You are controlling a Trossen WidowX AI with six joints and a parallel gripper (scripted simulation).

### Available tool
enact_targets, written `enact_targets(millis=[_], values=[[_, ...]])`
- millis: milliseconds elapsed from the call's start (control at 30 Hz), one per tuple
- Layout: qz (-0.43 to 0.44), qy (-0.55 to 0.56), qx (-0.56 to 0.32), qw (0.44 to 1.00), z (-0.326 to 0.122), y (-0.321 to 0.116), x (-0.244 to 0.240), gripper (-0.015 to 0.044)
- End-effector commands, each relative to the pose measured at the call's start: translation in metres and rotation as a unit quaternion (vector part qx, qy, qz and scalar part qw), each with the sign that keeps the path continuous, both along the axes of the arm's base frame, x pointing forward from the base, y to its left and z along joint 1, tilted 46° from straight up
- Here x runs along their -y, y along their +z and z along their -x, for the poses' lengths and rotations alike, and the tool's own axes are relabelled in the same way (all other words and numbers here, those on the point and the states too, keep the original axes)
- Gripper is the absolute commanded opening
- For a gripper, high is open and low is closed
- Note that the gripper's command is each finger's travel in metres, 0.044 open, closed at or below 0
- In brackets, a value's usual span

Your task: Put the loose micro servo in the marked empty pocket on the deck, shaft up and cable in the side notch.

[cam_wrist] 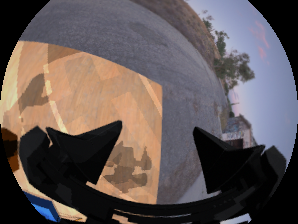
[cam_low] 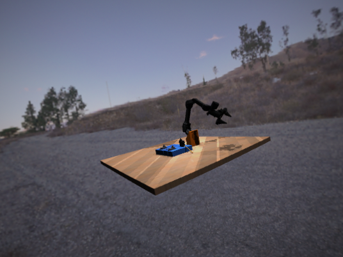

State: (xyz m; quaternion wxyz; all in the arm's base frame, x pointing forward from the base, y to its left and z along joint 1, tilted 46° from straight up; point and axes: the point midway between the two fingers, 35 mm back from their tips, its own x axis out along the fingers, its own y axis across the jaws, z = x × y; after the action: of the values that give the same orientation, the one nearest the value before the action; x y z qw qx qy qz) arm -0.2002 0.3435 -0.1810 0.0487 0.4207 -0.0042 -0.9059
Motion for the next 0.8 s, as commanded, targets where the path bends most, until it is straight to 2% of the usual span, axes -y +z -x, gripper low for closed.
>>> enact_targets(millis=[0, 367, 767], values=[[0.028, -0.042, 0.037, 0.998, -0.023, -0.002, -0.001, 0.0440], [0.107, -0.174, 0.142, 0.968, -0.099, 0.003, -0.002, 0.0440], [0.192, -0.309, 0.252, 0.897, -0.185, 0.016, 0.019, 0.0440]])
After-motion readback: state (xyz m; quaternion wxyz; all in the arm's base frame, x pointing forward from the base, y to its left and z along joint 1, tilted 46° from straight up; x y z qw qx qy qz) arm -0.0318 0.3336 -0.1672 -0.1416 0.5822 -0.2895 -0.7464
